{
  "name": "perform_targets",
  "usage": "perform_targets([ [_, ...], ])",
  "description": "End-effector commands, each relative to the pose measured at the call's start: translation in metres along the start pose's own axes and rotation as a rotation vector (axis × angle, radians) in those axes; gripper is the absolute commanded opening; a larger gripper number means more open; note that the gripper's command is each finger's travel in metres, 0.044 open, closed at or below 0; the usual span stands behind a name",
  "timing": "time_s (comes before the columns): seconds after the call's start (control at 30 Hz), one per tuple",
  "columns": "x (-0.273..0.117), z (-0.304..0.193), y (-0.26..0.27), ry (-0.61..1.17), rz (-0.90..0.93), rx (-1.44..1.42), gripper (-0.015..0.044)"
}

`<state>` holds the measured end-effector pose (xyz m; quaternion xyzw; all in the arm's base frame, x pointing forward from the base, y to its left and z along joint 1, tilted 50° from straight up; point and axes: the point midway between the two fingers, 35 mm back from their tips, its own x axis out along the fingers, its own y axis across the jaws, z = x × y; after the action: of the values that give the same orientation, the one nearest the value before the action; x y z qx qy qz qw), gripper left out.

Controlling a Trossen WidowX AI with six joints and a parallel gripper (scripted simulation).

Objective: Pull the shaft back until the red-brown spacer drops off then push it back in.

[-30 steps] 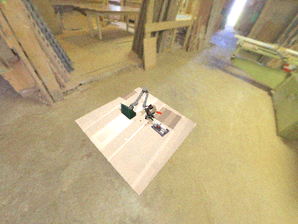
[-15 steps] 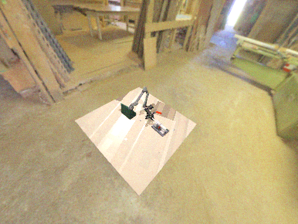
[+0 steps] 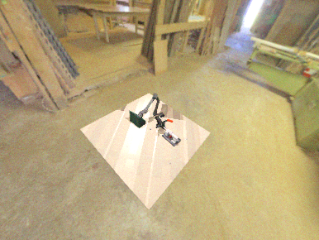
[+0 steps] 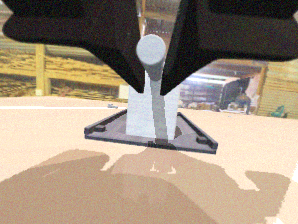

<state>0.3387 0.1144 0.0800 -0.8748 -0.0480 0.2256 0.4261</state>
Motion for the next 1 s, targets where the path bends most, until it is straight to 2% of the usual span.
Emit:
perform_targets([
  [0.0,0.0018,-0.0017,-0.0004,0.003,0.001,-0.003,0.0],
  [0.97,0.0089,-0.0059,-0.0005,0.003,0.0,-0.004,0.0],
])
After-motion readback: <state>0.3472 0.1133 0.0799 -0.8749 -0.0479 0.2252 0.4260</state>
